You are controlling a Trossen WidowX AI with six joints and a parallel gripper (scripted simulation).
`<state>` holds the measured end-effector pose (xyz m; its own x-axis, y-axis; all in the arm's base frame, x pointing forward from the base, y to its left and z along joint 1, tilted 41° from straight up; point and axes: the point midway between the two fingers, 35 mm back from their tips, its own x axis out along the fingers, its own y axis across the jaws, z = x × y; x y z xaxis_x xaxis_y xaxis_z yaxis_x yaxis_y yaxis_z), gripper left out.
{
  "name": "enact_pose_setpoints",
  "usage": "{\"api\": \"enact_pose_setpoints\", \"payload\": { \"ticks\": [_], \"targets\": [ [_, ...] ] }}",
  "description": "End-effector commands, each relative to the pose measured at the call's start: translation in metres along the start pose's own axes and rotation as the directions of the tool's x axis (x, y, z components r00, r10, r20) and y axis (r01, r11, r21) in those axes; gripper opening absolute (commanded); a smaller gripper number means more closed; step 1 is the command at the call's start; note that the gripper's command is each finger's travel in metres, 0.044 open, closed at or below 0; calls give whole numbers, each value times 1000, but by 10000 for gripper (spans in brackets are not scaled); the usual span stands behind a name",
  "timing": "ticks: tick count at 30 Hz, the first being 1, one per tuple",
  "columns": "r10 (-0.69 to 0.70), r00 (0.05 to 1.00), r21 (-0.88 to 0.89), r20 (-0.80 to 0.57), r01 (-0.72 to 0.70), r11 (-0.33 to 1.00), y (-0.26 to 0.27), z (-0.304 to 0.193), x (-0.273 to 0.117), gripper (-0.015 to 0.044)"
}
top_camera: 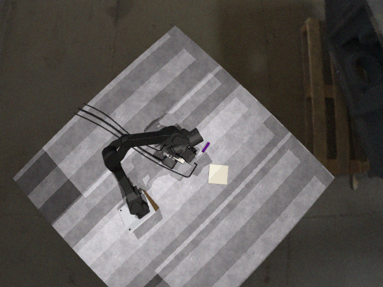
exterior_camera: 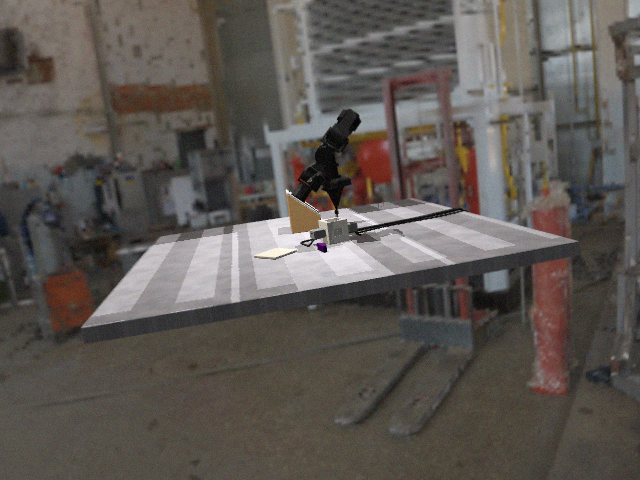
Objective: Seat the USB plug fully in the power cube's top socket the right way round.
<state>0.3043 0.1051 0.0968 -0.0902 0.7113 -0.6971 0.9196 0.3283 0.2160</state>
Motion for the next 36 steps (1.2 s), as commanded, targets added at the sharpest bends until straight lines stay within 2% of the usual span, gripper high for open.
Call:
{"api": "enact_pose_setpoints", "payload": {
  "ticks": [1, 36],
  "targets": [
    [0, 1000, 2, -4, 0, 1000, 0, 0, 1, 0],
    [0, 1000, 2, -5, 0, 1000, 0, 0, 6, 0]
  ]
}}
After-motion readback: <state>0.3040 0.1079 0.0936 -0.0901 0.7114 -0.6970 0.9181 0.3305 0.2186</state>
